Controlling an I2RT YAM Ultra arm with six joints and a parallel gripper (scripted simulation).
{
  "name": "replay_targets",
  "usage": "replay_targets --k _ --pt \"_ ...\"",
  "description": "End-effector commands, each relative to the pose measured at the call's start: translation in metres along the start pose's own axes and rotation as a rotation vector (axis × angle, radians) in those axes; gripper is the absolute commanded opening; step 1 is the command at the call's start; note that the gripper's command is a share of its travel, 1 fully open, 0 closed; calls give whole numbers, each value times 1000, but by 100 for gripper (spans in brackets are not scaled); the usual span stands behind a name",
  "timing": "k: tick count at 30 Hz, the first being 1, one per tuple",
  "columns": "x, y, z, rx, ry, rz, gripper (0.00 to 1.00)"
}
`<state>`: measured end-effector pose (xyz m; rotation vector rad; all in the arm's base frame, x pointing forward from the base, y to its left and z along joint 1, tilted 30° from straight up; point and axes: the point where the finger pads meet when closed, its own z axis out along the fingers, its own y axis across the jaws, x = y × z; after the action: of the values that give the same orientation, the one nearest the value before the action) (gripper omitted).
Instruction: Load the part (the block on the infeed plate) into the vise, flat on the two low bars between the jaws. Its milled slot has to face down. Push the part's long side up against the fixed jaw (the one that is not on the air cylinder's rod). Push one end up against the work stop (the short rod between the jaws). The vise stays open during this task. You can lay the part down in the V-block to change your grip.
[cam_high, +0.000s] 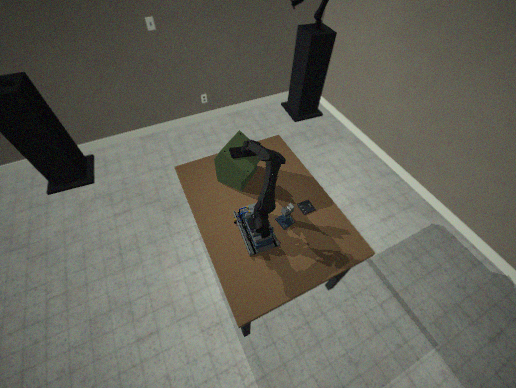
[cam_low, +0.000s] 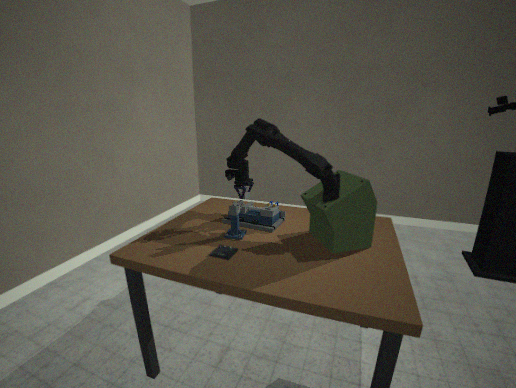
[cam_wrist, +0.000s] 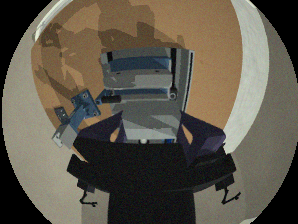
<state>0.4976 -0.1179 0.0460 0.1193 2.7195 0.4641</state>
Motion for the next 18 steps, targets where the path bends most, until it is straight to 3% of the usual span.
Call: replay_targets --k 1,18 --pt "-14 0 -29 22 -54 -15 0" --pt "-16 0 -31 23 -60 -18 0"
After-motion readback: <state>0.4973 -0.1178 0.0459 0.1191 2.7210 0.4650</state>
